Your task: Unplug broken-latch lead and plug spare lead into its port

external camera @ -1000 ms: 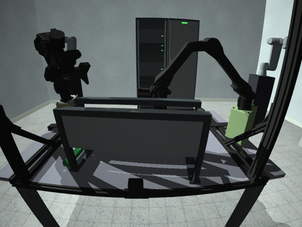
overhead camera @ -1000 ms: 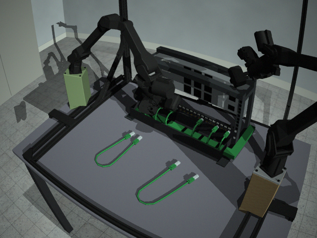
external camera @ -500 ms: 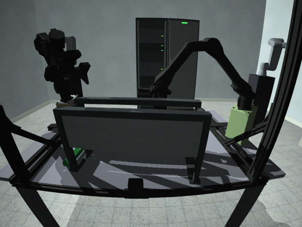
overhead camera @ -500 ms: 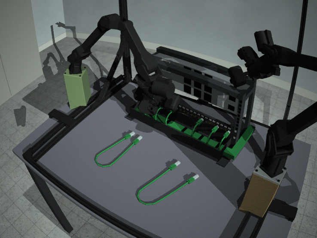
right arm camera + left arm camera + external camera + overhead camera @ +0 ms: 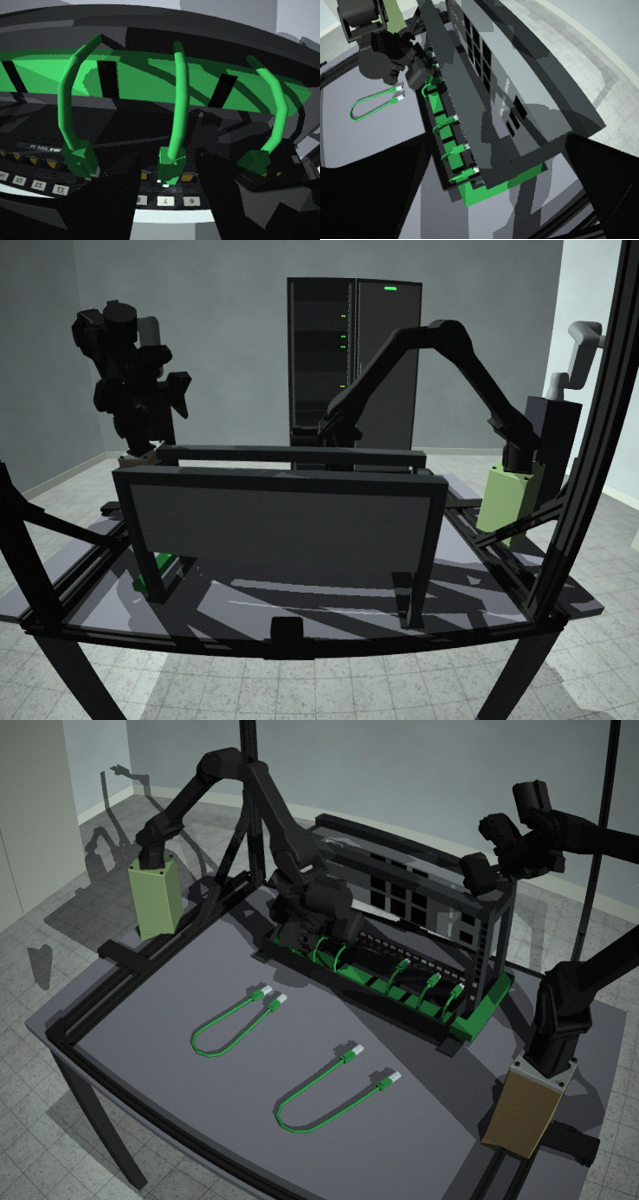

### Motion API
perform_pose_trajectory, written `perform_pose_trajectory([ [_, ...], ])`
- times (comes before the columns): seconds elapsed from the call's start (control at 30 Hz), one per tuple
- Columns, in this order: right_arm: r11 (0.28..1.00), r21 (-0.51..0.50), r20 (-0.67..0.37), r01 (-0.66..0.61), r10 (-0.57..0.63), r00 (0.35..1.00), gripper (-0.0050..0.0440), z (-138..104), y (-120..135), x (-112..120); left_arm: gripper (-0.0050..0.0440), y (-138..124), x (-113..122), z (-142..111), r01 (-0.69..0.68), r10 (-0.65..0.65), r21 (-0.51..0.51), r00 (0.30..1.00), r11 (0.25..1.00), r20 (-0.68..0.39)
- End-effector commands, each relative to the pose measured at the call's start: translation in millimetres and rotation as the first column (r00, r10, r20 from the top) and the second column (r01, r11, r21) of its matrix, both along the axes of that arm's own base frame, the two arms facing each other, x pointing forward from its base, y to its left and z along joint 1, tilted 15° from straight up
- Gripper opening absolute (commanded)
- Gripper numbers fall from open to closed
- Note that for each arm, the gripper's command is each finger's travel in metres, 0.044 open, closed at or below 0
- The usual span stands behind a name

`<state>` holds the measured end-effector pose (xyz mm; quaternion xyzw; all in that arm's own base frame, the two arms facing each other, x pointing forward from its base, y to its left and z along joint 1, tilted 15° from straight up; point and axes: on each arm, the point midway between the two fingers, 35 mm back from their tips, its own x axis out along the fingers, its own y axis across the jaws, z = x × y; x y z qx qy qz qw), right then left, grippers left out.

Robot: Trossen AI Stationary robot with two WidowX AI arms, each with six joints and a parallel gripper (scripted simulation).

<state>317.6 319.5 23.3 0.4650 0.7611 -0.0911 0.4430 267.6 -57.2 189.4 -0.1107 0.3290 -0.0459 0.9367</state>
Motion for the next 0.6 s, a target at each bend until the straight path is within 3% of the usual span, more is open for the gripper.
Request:
perform_pose_trajectory([
  [0.0,1.000,0.000,0.000,0.000,0.000,1.000,0.0176,0.0,0.0,0.0,0.0440,0.0,0.0,0.0,0.000,0.000,0.000,1.000,1.000,0.000],
  [0.17,1.000,0.000,0.000,0.000,0.000,1.000,0.0176,0.0,0.0,0.0,0.0440,0.0,0.0,0.0,0.000,0.000,0.000,1.000,1.000,0.000],
  [0.2,1.000,0.000,0.000,0.000,0.000,1.000,0.0176,48.6,-34.5,6.9,0.0440,0.0,0.0,0.0,0.000,0.000,0.000,1.000,1.000,0.000],
  [0.57,1.000,0.000,0.000,0.000,0.000,1.000,0.0176,48.6,-34.5,6.9,0.0440,0.0,0.0,0.0,0.000,0.000,0.000,1.000,1.000,0.000],
])
